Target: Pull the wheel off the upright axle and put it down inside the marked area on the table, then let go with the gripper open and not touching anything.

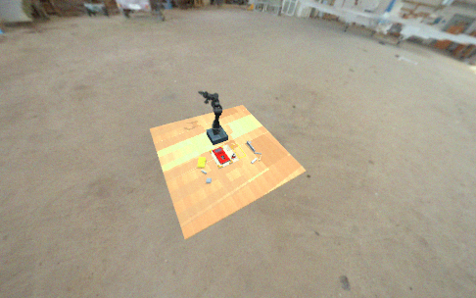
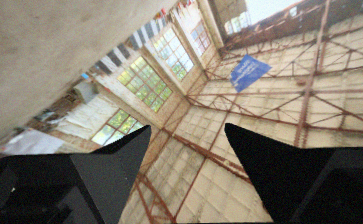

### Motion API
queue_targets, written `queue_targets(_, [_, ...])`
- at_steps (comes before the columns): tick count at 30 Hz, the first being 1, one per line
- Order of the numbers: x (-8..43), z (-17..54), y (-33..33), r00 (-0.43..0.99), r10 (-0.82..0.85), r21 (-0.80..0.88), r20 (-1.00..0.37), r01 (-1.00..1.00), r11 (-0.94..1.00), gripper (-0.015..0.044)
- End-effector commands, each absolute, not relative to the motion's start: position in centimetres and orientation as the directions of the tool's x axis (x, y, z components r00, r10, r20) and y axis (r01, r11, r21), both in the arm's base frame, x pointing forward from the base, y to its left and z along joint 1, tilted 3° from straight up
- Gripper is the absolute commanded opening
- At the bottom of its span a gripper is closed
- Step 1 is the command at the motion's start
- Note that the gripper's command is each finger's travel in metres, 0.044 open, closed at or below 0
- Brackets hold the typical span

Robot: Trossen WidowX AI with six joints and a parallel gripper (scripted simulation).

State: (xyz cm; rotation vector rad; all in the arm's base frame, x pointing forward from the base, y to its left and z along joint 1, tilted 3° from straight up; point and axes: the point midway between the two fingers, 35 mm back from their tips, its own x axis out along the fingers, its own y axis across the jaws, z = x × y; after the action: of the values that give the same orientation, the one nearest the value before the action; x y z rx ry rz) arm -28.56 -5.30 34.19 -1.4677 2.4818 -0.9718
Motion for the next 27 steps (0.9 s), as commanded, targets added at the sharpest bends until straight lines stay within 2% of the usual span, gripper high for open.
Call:
queue_targets(1, [-28.6, 34.2, -5.1, -0.537, -0.812, -0.573, 0.228, -0.749, 0.334, 0.0374])
queue_targets(4, [-29.4, 34.3, -2.8, -0.614, -0.753, -0.648, 0.237, -0.678, 0.349, 0.03])
queue_targets(10, [-31.3, 34.1, 2.9, -0.764, -0.6, -0.833, 0.237, -0.478, 0.279, 0.03])
queue_targets(16, [-31.5, 33.9, 10.3, -0.903, -0.36, -0.93, 0.237, -0.318, 0.186, 0.03])
queue_targets(27, [-28.8, 32.6, 22.8, -0.98, 0.075, -0.974, 0.184, -0.192, -0.123, 0.03])
